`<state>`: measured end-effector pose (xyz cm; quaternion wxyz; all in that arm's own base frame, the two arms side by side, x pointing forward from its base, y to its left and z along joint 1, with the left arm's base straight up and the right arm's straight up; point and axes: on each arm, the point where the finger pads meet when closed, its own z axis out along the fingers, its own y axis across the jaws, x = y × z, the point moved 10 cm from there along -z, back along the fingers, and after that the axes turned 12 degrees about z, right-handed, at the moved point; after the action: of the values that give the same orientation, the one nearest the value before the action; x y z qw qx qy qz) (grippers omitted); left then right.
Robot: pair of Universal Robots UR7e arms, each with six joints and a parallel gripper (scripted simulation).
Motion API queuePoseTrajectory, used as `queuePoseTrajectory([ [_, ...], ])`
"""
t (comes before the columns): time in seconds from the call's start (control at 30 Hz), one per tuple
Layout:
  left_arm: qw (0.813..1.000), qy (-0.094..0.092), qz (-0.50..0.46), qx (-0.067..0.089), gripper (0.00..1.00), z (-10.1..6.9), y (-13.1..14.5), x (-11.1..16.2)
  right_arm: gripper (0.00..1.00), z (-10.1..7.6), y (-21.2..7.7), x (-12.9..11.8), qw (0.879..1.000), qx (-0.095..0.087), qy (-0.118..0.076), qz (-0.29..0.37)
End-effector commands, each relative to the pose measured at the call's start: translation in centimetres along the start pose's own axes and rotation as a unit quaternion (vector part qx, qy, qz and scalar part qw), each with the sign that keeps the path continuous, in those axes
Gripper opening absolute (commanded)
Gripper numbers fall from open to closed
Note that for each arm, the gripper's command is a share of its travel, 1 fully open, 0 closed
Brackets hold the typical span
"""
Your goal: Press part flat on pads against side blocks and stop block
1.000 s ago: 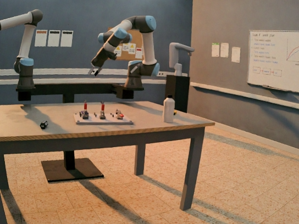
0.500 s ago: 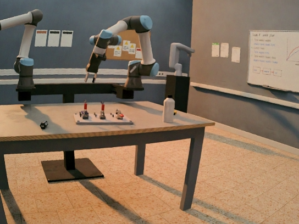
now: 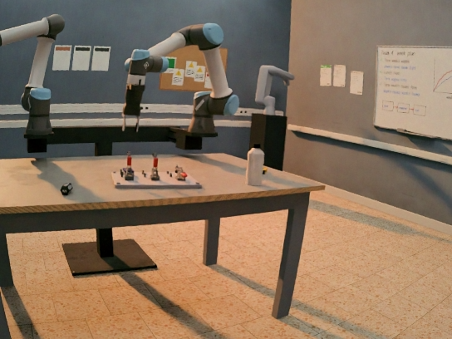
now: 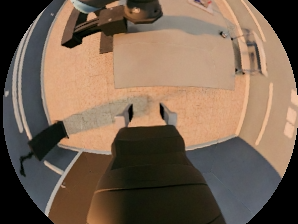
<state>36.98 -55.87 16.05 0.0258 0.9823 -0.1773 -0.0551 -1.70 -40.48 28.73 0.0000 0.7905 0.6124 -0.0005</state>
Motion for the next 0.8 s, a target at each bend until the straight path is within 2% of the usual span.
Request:
queuePoseTrajectory([
  [0.0, 0.998, 0.044, 0.037, 0.036, 1.0, 0.87, 1.28, -0.4, 1.0, 0.03, -0.11, 0.1, 1.0, 0.0, 0.0, 0.001],
  [0.67, 0.997, 0.049, 0.04, 0.037, 1.0, 0.74, 1.44, -0.39, 1.0, 0.03, -0.11, 0.1, 1.0, 0.0, 0.0, 0.001],
  [0.7, 0.997, 0.049, 0.04, 0.038, 0.0, 0.75, 1.45, -0.4, 1.0, 0.03, -0.11, 0.1, 1.0, 0.0, 0.0, 0.001],
  [0.77, 0.997, 0.049, 0.04, 0.038, 0.0, 0.78, 1.45, -0.42, 1.0, 0.03, -0.11, 0.1, 1.0, 0.0, 0.0, 0.001],
])
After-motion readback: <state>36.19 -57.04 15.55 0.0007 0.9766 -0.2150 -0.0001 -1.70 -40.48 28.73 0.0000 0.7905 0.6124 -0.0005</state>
